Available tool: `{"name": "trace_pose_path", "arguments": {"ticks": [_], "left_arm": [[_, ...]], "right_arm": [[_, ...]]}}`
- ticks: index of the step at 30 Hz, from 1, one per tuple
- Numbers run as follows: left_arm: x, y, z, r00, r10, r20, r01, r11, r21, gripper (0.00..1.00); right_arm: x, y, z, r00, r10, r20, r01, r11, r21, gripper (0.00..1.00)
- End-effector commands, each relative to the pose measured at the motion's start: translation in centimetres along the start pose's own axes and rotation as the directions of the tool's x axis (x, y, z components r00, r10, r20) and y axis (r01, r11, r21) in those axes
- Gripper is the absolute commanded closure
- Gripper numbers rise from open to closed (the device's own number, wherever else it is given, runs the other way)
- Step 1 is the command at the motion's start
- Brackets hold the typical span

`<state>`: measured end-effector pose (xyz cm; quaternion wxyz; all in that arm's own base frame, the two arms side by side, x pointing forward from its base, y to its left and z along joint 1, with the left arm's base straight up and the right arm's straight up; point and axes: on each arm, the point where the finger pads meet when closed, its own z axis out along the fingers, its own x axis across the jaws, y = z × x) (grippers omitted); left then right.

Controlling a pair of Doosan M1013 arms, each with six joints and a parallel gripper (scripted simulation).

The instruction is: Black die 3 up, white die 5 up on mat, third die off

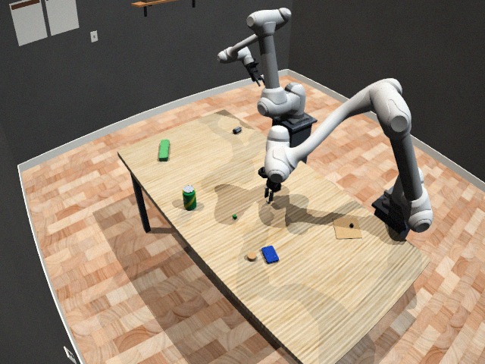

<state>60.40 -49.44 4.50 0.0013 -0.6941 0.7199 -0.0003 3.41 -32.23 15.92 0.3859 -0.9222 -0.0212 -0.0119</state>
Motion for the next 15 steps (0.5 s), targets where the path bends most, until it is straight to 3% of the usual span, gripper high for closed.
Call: {"name": "trace_pose_path", "arguments": {"ticks": [1, 15], "left_arm": [[0.3, 0.2, 0.4, 1.000, 0.002, -0.001, -0.002, 1.000, -0.002, 0.36], [0.3, 0.2, 1.7, 1.000, 0.002, -0.001, -0.002, 1.000, -0.002, 0.36]], "right_arm": [[-0.2, 0.1, 0.0, 1.000, -0.002, 0.003, 0.002, 1.000, -0.007, 0.00], [-0.2, 0.1, 0.0, 1.000, -0.002, 0.003, 0.002, 1.000, -0.007, 0.00]]}}
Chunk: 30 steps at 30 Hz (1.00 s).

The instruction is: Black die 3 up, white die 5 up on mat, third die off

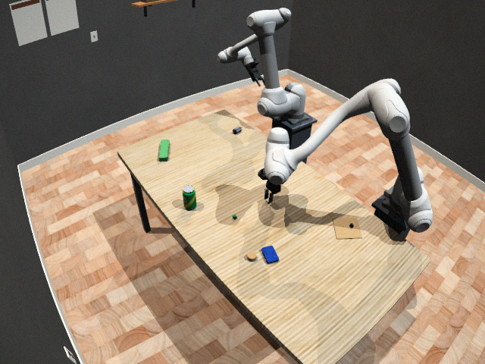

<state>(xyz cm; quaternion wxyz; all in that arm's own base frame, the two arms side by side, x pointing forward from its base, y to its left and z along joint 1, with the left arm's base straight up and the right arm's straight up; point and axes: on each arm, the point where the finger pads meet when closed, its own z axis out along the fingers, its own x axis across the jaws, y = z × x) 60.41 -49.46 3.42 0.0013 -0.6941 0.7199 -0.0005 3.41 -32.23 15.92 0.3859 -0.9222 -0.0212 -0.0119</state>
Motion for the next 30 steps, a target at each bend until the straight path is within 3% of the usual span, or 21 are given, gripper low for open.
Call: {"name": "trace_pose_path", "arguments": {"ticks": [1, 30], "left_arm": [[0.24, 0.25, 0.65, 1.000, 0.002, -0.001, -0.002, 1.000, -0.003, 0.36], [0.24, 0.25, 1.46, 1.000, 0.002, -0.001, -0.002, 1.000, -0.003, 0.36]], "right_arm": [[-0.24, 0.08, -0.04, 1.000, -0.002, 0.003, 0.002, 1.000, -0.007, 0.00], [-0.24, 0.08, -0.04, 1.000, -0.002, 0.003, 0.002, 1.000, -0.007, 0.00]]}}
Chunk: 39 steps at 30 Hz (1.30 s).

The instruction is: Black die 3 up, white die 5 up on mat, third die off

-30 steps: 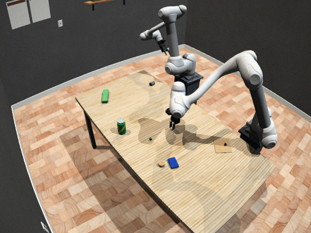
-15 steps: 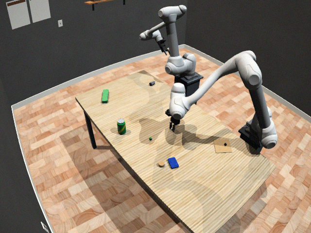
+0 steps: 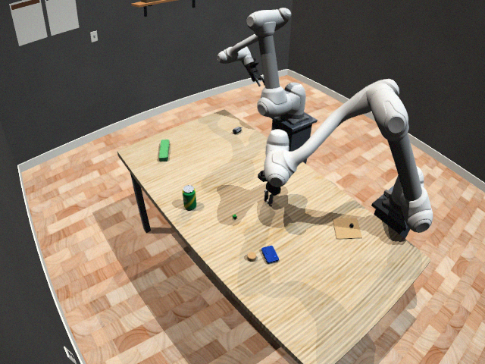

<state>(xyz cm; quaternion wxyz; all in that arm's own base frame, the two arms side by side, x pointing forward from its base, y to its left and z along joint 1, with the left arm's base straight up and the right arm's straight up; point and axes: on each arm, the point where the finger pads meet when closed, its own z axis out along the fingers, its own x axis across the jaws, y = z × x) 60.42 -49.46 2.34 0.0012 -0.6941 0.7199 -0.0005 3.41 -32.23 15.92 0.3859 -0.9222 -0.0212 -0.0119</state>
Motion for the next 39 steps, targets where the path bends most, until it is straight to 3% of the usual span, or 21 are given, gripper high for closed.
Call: {"name": "trace_pose_path", "arguments": {"ticks": [1, 2, 39], "left_arm": [[0.24, 0.25, 0.38, 1.000, 0.002, -0.001, -0.002, 1.000, -0.002, 0.36], [0.24, 0.25, 0.38, 1.000, 0.002, -0.001, -0.002, 1.000, -0.002, 0.66], [0.24, 0.25, 0.34, 1.000, 0.002, -0.001, -0.002, 1.000, -0.002, 0.66]], "right_arm": [[-0.24, 0.08, -0.04, 1.000, -0.002, 0.003, 0.002, 1.000, -0.007, 0.00], [-0.24, 0.08, -0.04, 1.000, -0.002, 0.003, 0.002, 1.000, -0.007, 0.00], [-0.24, 0.08, -0.04, 1.000, -0.002, 0.003, 0.002, 1.000, -0.007, 0.00]]}}
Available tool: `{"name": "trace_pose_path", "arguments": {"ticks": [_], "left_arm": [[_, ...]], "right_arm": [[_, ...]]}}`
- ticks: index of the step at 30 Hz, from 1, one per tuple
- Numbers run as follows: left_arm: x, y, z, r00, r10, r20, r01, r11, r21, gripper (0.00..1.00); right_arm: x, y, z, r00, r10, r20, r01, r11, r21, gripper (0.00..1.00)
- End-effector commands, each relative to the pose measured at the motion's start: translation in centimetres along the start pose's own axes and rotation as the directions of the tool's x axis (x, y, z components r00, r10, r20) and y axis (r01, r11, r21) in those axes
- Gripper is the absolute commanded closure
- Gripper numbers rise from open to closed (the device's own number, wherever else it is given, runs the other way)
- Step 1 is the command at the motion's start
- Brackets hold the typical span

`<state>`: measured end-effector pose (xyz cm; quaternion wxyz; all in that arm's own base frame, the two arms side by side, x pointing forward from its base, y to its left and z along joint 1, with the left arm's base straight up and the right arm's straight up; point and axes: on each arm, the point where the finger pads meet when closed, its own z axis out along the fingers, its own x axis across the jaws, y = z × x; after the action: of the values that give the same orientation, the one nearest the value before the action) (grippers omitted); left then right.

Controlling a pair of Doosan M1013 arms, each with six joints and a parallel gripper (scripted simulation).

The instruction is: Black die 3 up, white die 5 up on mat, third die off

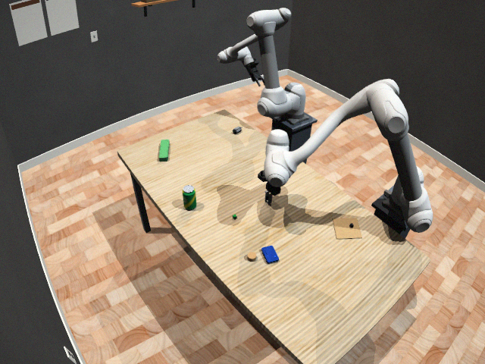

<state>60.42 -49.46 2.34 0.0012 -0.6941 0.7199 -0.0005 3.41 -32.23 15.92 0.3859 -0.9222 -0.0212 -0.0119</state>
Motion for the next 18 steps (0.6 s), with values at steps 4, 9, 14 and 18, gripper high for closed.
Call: {"name": "trace_pose_path", "arguments": {"ticks": [4, 9, 14, 18], "left_arm": [[0.2, 0.3, -0.6, 1.000, 0.002, -0.001, -0.002, 1.000, -0.002, 0.66], [0.2, 0.2, -3.6, 1.000, 0.002, -0.001, -0.002, 1.000, -0.002, 0.66], [0.2, 0.2, -7.3, 1.000, 0.002, -0.001, -0.002, 1.000, -0.002, 0.66], [0.2, 0.2, -8.5, 1.000, 0.002, -0.001, -0.002, 1.000, -0.002, 0.66]], "right_arm": [[-0.2, 0.1, 0.0, 1.000, -0.002, 0.003, 0.002, 1.000, -0.007, 0.00], [-0.2, 0.1, 0.0, 1.000, -0.002, 0.003, 0.002, 1.000, -0.007, 0.00], [-0.2, 0.1, 0.0, 1.000, -0.002, 0.003, 0.002, 1.000, -0.007, 0.00], [-0.2, 0.1, 0.0, 1.000, -0.002, 0.003, 0.002, 1.000, -0.007, 0.00]]}}
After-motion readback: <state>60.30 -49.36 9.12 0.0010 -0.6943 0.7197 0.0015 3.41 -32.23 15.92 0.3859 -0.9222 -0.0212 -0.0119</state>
